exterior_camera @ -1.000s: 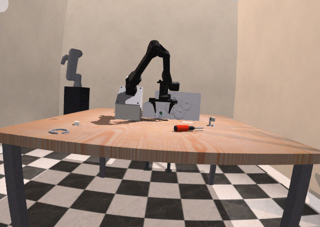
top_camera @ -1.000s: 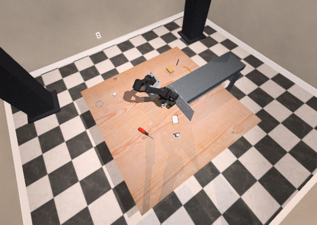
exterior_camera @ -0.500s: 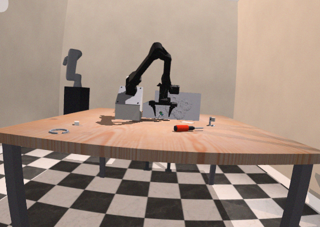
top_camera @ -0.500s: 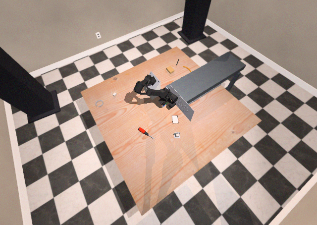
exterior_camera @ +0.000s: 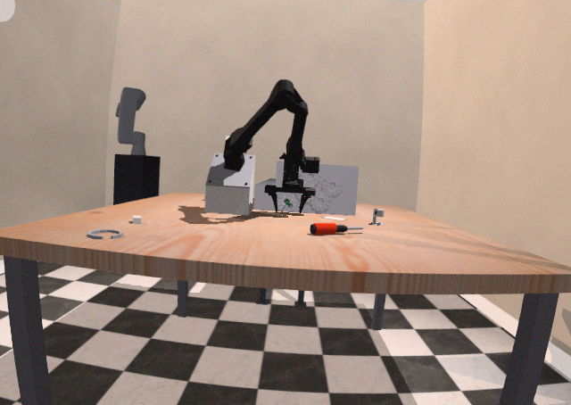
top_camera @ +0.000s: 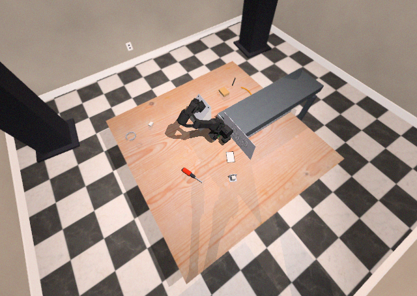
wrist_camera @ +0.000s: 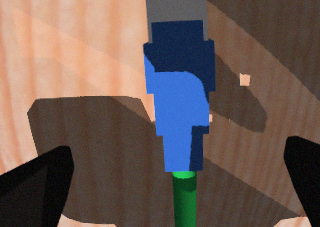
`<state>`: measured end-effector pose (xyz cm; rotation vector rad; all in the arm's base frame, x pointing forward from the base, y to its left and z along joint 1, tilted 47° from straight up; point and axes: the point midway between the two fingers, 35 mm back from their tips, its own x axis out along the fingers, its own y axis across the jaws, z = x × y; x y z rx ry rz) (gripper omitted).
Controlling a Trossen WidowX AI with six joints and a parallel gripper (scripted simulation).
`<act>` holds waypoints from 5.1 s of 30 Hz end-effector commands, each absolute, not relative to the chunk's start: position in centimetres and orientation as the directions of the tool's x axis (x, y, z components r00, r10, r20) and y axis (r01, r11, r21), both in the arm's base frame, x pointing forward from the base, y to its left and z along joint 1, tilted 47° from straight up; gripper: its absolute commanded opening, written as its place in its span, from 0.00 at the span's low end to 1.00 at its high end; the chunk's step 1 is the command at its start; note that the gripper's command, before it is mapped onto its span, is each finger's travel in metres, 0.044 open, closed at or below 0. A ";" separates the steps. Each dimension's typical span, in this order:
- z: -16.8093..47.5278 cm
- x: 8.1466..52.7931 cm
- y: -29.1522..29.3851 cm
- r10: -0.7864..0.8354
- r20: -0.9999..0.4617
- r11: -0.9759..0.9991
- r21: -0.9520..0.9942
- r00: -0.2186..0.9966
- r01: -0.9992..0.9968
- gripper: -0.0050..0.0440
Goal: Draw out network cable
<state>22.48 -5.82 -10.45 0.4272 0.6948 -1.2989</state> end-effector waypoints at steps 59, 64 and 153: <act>-8.2 22.1 -7.6 -0.724 -0.679 0.202 -0.038 0.123 0.979 0.00; -7.4 22.1 -8.4 -0.722 -0.680 0.186 -0.021 0.123 0.982 0.00; 0.8 26.3 -15.2 -0.642 -0.735 0.384 -0.061 0.218 0.921 0.00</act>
